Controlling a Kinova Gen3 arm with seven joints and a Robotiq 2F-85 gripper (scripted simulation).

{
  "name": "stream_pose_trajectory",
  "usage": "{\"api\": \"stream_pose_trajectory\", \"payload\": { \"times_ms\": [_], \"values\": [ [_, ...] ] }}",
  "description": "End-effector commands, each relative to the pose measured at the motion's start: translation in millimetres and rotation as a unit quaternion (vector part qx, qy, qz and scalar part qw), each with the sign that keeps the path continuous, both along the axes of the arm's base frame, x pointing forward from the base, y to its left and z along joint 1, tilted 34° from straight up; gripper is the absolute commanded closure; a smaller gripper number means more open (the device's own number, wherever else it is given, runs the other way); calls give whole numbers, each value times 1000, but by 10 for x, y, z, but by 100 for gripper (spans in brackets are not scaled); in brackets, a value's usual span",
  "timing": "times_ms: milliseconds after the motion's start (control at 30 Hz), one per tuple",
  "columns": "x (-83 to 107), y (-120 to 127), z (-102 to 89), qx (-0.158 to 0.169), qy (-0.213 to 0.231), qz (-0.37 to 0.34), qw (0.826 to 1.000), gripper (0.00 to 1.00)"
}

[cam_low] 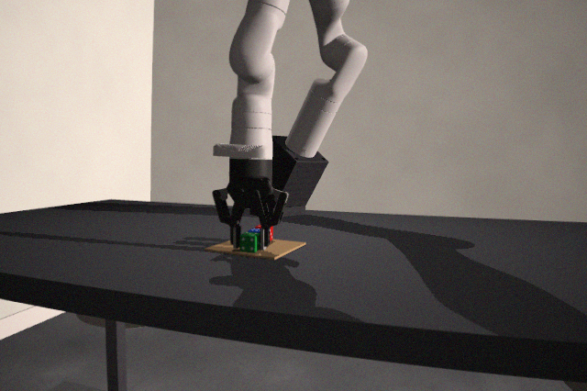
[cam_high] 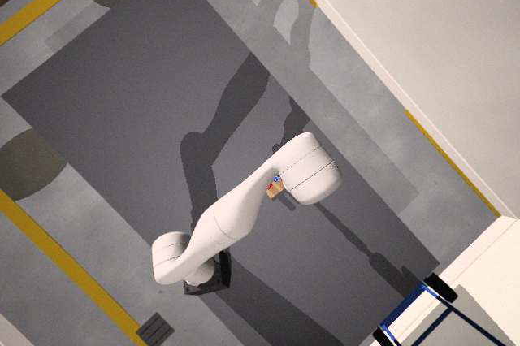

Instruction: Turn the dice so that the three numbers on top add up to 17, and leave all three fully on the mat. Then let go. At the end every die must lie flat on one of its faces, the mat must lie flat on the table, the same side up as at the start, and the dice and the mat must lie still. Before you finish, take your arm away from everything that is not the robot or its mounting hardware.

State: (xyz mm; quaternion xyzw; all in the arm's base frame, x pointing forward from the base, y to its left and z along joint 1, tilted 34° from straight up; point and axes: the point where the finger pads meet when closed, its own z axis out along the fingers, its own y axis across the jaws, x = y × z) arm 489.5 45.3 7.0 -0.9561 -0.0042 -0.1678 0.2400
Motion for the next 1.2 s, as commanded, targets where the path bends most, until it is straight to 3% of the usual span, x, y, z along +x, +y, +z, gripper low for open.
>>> {"api": "stream_pose_trajectory", "payload": {
  "times_ms": [0, 367, 633, 933, 1167],
  "values": [
    [4, -6, 5, 0, -1, 0, 1000, 54],
    [-19, -38, 63, 0, -1, 0, 1000, 54],
    [-98, -151, 267, 0, -1, 0, 1000, 54],
    [-246, -365, 652, 0, -1, 0, 1000, 54],
    [-284, -419, 748, 0, -1, 0, 1000, 54]
  ]
}}
